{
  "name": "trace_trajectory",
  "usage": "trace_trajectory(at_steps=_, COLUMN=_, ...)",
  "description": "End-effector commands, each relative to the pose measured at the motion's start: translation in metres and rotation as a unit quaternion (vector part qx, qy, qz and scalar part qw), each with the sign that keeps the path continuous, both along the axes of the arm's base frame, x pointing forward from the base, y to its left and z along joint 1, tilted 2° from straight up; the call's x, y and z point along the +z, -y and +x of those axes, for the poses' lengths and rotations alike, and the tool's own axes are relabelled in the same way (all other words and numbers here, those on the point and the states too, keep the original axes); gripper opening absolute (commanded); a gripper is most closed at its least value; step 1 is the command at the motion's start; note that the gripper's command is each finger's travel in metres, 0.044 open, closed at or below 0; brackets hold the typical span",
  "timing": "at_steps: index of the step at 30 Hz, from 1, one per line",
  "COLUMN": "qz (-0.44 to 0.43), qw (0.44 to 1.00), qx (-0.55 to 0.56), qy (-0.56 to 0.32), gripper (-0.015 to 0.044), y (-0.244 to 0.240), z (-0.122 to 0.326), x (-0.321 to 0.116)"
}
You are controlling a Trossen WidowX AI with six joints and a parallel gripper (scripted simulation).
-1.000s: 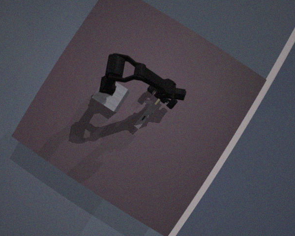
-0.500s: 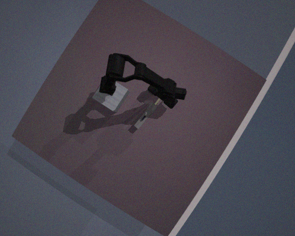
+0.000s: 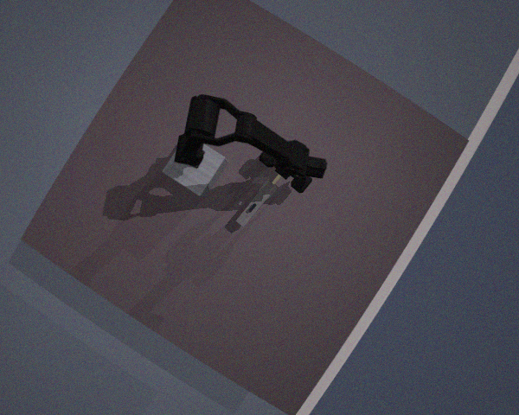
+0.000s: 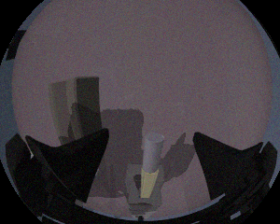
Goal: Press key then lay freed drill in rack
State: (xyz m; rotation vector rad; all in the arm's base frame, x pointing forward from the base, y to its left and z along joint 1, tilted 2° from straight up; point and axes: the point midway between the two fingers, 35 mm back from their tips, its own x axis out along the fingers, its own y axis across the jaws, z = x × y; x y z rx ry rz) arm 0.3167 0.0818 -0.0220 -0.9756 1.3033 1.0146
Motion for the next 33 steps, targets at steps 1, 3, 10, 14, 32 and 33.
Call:
trace_trajectory(at_steps=1, qz=0.000, qw=1.000, qx=0.001, qy=-0.001, gripper=0.0440, y=0.0024, z=-0.0015, x=-0.0015)
trace_trajectory(at_steps=3, qz=0.000, qw=1.000, qx=0.001, qy=-0.001, gripper=0.0440, y=0.0032, z=-0.0017, x=-0.0018)
trace_trajectory(at_steps=10, qz=0.000, qw=1.000, qx=0.001, qy=-0.001, gripper=0.0440, y=0.0059, z=-0.0025, x=-0.0029)
trace_trajectory(at_steps=14, qz=0.000, qw=1.000, qx=0.001, qy=-0.001, gripper=0.0440, y=0.0072, z=-0.0031, x=-0.0036)
trace_trajectory(at_steps=32, qz=0.000, qw=1.000, qx=0.000, qy=0.000, gripper=0.0256, y=0.0084, z=-0.0029, x=-0.0038)
trace_trajectory(at_steps=33, qz=0.000, qw=1.000, qx=0.000, qy=0.000, gripper=0.0230, y=0.0084, z=-0.0029, x=-0.0038)
